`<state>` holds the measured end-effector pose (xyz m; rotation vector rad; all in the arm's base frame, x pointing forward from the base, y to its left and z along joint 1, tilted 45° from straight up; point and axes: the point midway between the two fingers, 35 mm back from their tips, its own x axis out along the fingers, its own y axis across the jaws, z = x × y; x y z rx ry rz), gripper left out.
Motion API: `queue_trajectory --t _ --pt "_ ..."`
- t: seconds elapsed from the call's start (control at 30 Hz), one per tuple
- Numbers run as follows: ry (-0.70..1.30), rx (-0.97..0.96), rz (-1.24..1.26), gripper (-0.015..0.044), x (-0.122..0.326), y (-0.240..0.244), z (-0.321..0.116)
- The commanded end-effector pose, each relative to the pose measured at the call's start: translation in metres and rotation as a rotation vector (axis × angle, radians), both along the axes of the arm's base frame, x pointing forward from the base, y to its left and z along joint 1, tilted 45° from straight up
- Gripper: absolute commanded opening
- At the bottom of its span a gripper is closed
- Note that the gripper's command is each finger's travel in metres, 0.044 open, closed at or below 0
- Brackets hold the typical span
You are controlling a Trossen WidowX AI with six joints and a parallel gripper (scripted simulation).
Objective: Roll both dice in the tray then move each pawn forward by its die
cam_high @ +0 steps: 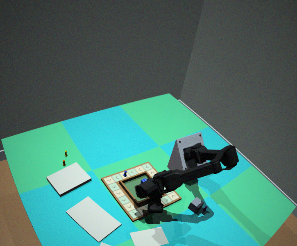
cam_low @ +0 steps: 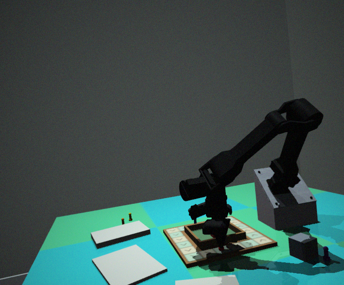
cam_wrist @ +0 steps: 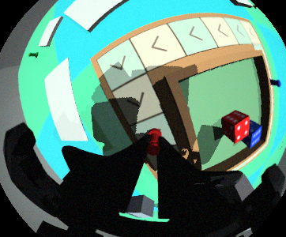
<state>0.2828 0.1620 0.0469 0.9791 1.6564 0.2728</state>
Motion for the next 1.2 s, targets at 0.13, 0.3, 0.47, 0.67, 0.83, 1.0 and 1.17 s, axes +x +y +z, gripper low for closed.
queue_trajectory --t 0.13,0.3,0.47,0.67,0.83,1.0,1.17 --pt "-0.006 -0.016 -0.003 0.0 0.007 -0.03 0.024" --pt "-0.005 -0.019 -0.003 0.0 0.007 -0.054 0.046" --pt "-0.004 -0.016 -0.003 0.0 0.003 -0.076 0.069" --pt "-0.003 -0.009 -0.003 0.0 -0.002 -0.091 0.086" --pt "-0.003 -0.009 -0.003 0.0 -0.009 -0.09 0.081" --pt "-0.002 -0.009 -0.003 0.0 -0.022 -0.089 0.071" --pt "-0.001 -0.009 -0.003 0.0 -0.037 -0.088 0.06"
